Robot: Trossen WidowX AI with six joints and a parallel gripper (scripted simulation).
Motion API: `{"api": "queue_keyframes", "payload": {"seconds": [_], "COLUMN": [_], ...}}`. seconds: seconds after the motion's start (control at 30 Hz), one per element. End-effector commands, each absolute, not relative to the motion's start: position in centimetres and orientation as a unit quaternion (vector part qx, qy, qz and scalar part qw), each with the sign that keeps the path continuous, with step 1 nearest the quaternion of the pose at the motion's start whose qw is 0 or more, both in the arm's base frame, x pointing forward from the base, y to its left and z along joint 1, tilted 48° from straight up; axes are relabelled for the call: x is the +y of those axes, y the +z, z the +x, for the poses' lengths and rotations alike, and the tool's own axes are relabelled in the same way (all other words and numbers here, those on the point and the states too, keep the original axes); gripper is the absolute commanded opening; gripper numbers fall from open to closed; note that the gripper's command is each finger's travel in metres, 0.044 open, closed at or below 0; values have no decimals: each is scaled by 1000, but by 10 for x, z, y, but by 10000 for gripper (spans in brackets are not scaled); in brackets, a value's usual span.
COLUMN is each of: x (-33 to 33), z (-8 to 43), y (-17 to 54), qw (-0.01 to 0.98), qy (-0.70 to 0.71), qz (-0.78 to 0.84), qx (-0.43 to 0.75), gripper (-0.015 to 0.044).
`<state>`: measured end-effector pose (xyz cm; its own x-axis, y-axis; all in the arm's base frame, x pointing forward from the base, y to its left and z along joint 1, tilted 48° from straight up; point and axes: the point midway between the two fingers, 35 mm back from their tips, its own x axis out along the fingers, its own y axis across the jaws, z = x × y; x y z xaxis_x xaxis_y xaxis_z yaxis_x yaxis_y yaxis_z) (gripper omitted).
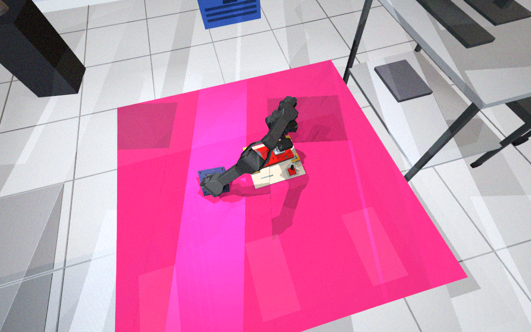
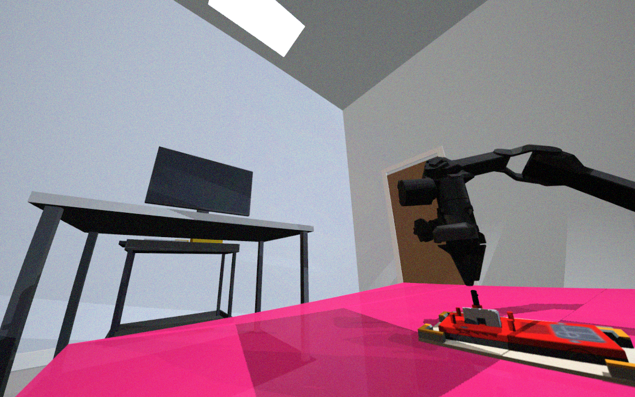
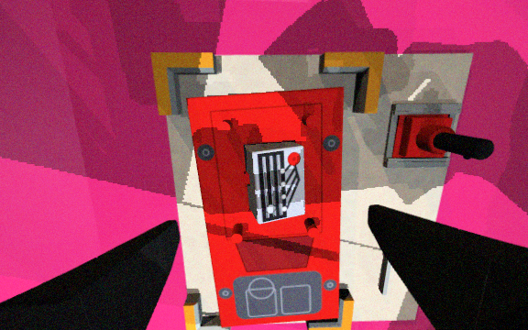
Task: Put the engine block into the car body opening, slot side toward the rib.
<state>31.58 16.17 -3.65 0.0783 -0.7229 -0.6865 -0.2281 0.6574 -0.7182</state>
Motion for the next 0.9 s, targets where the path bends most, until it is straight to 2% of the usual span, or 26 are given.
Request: {"api": "queue_keyframes", "payload": {"seconds": [0.0, 0.87], "x": [150, 116], "z": [315, 321], "y": [-44, -74], "qw": [636, 636], "qy": [-195, -196], "qz": [-368, -369], "qx": [649, 649], "gripper": [440, 440]}}
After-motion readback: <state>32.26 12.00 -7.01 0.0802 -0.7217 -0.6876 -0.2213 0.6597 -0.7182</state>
